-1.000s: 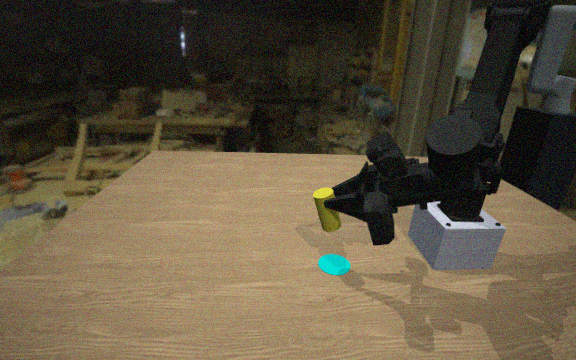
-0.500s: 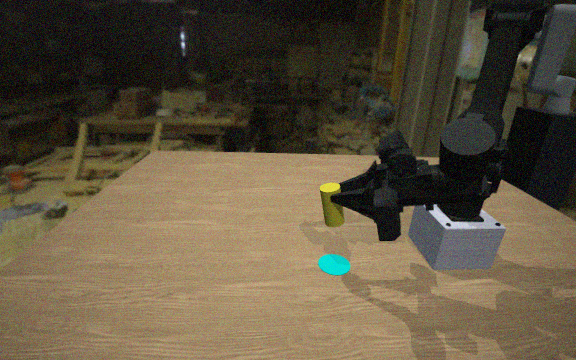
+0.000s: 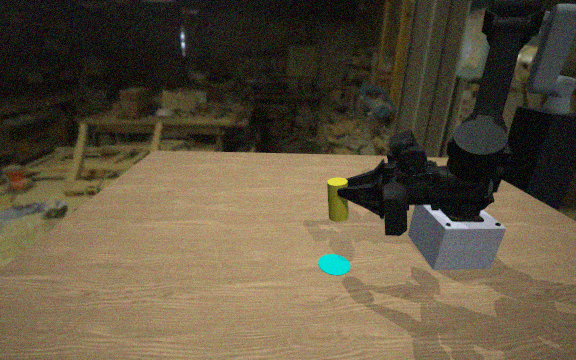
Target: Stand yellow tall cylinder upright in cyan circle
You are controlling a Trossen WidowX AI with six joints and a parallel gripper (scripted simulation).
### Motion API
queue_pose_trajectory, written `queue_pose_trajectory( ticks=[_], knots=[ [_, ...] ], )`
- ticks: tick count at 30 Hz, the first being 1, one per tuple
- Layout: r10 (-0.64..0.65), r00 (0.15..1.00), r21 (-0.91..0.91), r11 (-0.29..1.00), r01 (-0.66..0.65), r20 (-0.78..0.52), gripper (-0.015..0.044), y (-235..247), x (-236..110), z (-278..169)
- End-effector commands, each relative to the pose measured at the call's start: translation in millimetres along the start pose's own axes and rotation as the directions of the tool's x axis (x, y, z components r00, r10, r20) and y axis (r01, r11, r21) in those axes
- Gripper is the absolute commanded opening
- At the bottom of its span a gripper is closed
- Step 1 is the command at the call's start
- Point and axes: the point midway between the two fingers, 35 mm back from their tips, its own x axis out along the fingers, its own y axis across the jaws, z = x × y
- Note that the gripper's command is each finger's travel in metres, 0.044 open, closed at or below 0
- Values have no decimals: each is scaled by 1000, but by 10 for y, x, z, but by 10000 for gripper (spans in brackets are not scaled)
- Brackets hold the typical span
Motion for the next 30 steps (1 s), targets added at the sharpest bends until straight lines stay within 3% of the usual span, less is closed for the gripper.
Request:
queue_pose_trajectory(
  ticks=[1, 30],
  knots=[
    [-7, 1000, 18, 1000, 6, 20, 105, -50, -29, -2],
    [-14, 999, 44, 999, 12, 41, 105, -66, -48, -43]
  ],
)
